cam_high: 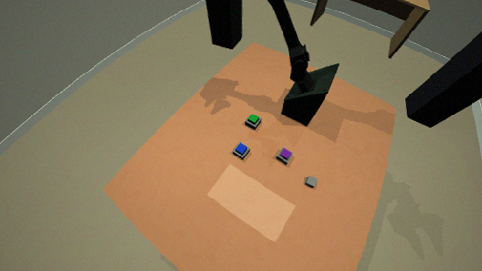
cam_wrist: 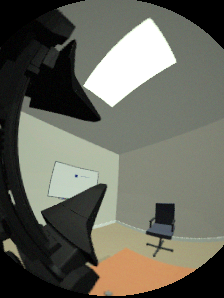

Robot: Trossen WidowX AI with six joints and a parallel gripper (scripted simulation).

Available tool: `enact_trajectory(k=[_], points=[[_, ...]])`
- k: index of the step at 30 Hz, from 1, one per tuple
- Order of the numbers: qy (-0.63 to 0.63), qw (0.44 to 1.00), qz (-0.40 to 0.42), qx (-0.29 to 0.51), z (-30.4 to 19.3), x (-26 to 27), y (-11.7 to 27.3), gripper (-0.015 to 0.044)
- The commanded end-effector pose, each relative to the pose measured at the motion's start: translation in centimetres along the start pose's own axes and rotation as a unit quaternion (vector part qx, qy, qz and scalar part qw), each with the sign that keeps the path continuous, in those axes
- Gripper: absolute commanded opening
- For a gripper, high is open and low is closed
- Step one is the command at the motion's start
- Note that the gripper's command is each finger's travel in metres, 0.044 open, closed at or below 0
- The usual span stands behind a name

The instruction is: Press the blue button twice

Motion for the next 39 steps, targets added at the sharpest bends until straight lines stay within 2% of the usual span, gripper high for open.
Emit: enact_trajectory(k=[1, 3, 6, 12, 21, 30, 34, 39], points=[[0.002, 1.000, 0.002, 0.000, 0.0, -0.1, -0.2, 0.0400], [0.024, 1.000, 0.012, -0.005, 0.3, -0.8, -2.0, 0.0400], [0.124, 0.992, -0.029, -0.024, 0.2, -4.7, -7.1, 0.0400], [0.259, 0.959, -0.114, -0.032, 1.3, -12.0, -13.8, 0.0400], [0.410, 0.871, -0.269, 0.005, 6.0, -25.2, -20.2, 0.0400], [0.483, 0.754, -0.436, 0.089, 12.9, -38.8, -20.7, 0.0400], [0.488, 0.695, -0.509, 0.139, 16.2, -44.5, -18.9, 0.0400], [0.469, 0.617, -0.596, 0.211, 20.2, -51.0, -14.9, 0.0400]])
Point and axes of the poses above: the point midway between the two fingers, 35 mm back from their tips, its own y axis back along the fingers, its own x axis across the jaws, z = x × y, the point moved 3 cm from there along y, back along the fingers, and after that the axes turned 4 degrees about -y, right-handed, at the moved point
